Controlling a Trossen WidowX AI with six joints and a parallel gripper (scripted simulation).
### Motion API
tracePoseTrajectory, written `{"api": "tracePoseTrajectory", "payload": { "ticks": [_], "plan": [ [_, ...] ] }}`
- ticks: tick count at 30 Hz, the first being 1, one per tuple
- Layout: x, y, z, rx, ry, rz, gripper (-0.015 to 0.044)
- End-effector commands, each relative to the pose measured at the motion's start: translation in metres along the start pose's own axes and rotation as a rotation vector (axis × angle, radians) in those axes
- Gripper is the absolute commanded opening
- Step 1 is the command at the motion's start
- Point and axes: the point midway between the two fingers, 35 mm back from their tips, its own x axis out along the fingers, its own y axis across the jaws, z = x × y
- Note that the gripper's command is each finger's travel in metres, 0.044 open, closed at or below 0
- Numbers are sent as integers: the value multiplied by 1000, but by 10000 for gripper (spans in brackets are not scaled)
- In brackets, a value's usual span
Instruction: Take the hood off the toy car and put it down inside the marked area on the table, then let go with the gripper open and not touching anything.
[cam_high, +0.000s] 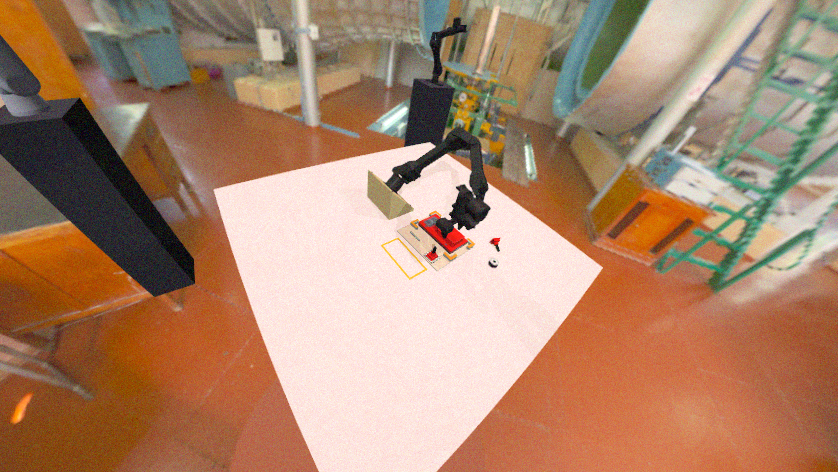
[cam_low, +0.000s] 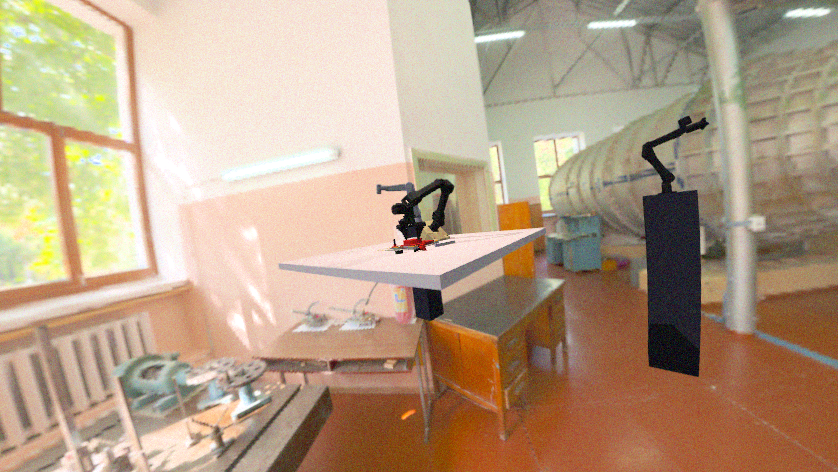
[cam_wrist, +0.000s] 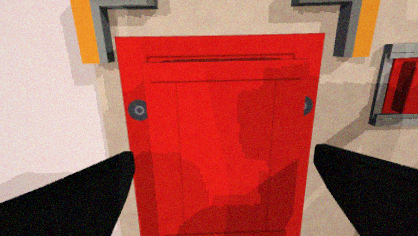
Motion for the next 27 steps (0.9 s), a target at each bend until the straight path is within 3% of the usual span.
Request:
{"api": "tracePoseTrajectory", "payload": {
  "ticks": [1, 22, 27],
  "plan": [
    [4, 0, -2, 10, 3, 5, 440],
    [14, 0, -2, 9, 3, 5, 440],
    [11, 0, 0, 0, 0, 1, 328]
  ]
}}
